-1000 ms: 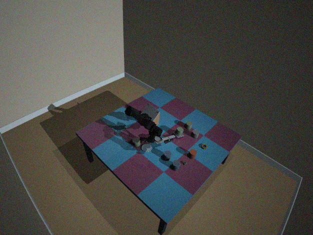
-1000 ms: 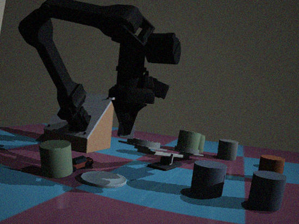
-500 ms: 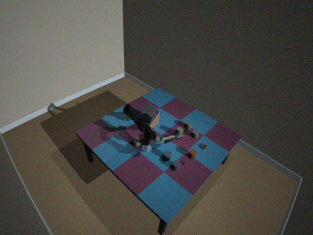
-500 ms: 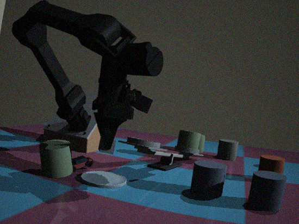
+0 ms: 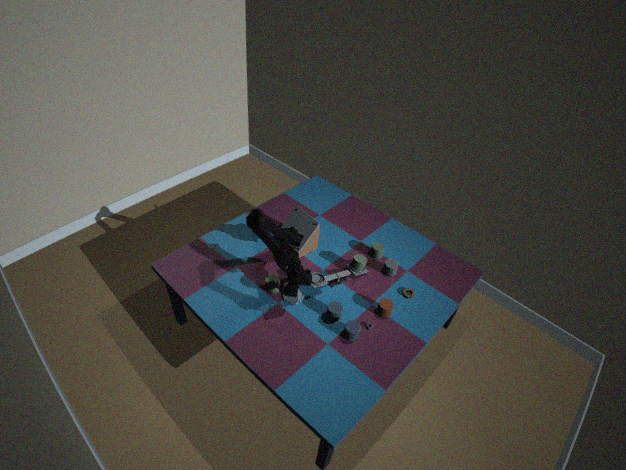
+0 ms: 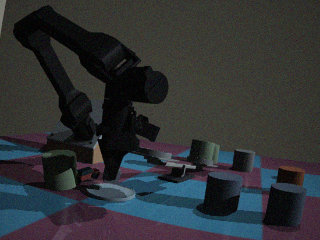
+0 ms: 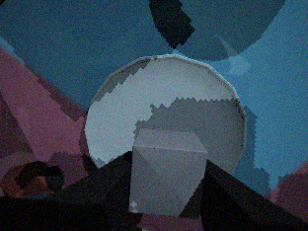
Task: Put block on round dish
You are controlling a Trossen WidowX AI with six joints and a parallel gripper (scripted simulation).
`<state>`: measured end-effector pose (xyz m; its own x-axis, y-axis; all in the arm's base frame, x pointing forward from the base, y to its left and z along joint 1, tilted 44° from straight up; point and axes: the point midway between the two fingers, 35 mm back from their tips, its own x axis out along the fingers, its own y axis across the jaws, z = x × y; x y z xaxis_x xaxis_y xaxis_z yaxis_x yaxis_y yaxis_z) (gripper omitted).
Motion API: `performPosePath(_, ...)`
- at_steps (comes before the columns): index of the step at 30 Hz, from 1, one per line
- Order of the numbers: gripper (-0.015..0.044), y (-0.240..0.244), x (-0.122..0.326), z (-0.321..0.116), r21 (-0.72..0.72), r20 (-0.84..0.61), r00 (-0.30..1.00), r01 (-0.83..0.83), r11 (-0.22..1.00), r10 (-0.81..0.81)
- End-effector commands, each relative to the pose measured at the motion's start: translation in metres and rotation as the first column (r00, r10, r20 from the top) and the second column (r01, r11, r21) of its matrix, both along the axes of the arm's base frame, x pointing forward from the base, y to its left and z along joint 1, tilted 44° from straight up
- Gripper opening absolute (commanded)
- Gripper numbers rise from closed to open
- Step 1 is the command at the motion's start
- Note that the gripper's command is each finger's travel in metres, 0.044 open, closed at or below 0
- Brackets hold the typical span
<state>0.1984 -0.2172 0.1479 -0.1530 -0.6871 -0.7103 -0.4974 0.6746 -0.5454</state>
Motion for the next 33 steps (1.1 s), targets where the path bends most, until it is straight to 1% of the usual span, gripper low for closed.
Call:
performPosePath(1, 0.0, -0.002, 0.0, -0.003, 0.003, -0.003, 1.0, -0.008, 1.0, 0.008)
performPosePath(14, 0.0, -0.014, -0.003, -0.016, 0.002, -0.003, 1.0, -0.008, 1.0, 0.008)
performPosePath(30, 0.042, -0.01, -0.002, -0.011, 0.0, 0.0, 1.0, -0.003, 1.0, 0.003)
performPosePath(31, 0.044, -0.006, 0.0, -0.006, 0.002, 0.0, 1.0, -0.004, 1.0, 0.004)
performPosePath(33, 0.044, 0.013, 0.005, 0.012, 0.006, -0.001, 1.0, -0.006, 1.0, 0.006)
